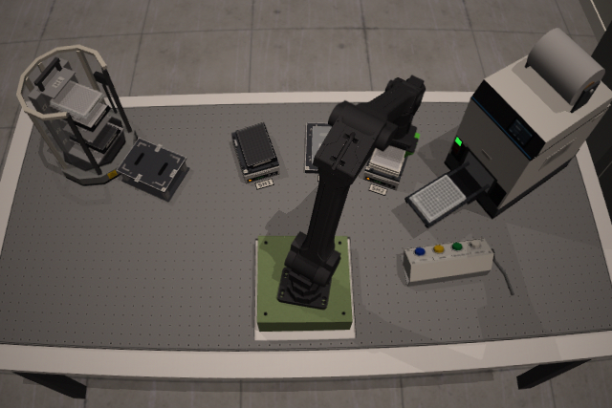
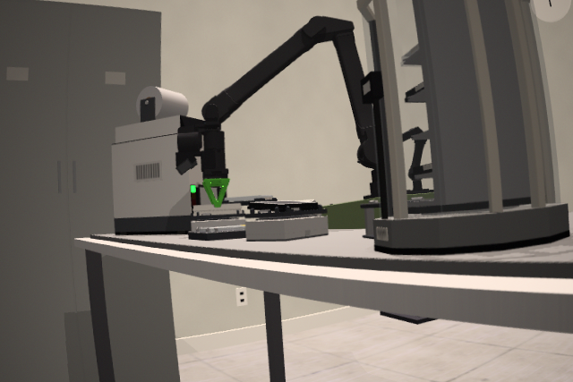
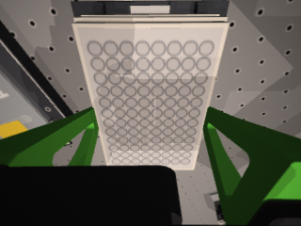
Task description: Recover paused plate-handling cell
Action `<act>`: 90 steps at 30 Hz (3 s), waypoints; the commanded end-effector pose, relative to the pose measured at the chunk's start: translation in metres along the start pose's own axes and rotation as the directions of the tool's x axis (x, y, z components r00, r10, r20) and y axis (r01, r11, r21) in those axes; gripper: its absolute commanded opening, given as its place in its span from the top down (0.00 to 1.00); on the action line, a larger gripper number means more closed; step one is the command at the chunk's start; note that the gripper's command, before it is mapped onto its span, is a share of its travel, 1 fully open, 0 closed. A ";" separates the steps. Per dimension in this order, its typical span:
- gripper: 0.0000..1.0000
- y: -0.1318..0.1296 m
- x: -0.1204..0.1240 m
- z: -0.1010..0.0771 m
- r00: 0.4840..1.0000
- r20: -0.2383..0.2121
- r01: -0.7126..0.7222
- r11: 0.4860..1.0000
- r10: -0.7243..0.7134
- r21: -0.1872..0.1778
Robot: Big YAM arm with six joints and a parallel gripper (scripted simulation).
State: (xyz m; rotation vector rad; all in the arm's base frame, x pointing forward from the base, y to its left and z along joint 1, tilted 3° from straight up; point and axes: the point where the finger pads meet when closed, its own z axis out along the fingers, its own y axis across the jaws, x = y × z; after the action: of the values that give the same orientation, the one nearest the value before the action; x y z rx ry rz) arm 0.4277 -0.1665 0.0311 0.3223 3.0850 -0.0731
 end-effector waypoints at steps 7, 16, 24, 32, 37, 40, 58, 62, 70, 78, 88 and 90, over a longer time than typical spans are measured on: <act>0.20 -0.002 0.004 0.011 1.000 -0.020 0.009 1.000 -0.009 -0.004; 0.20 -0.002 0.008 0.009 0.999 -0.036 0.010 1.000 -0.010 -0.006; 0.20 -0.002 0.002 0.003 1.000 -0.022 0.010 1.000 -0.010 -0.004; 0.20 -0.005 -0.013 -0.015 1.000 0.022 0.009 1.000 -0.009 0.003; 0.20 -0.006 -0.020 -0.025 0.999 0.044 0.009 1.000 -0.009 0.007; 0.20 -0.006 -0.020 -0.024 0.999 0.042 0.009 1.000 -0.009 0.007; 0.20 -0.005 -0.021 -0.029 0.999 0.043 0.010 1.000 -0.010 0.007; 0.20 -0.005 -0.022 -0.031 0.999 0.046 0.010 1.000 -0.010 0.007; 0.20 -0.004 -0.023 -0.033 0.999 0.045 0.010 1.000 -0.010 0.007; 0.20 -0.004 -0.023 -0.035 0.999 0.046 0.010 1.000 -0.010 0.007; 0.20 -0.003 -0.024 -0.038 0.999 0.046 0.010 1.000 -0.010 0.007; 0.20 -0.003 -0.024 -0.038 0.999 0.046 0.010 1.000 -0.010 0.007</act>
State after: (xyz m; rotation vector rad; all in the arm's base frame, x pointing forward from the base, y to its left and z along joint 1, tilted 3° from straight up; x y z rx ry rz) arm 0.4255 -0.1657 0.0417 0.3225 3.1010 -0.0672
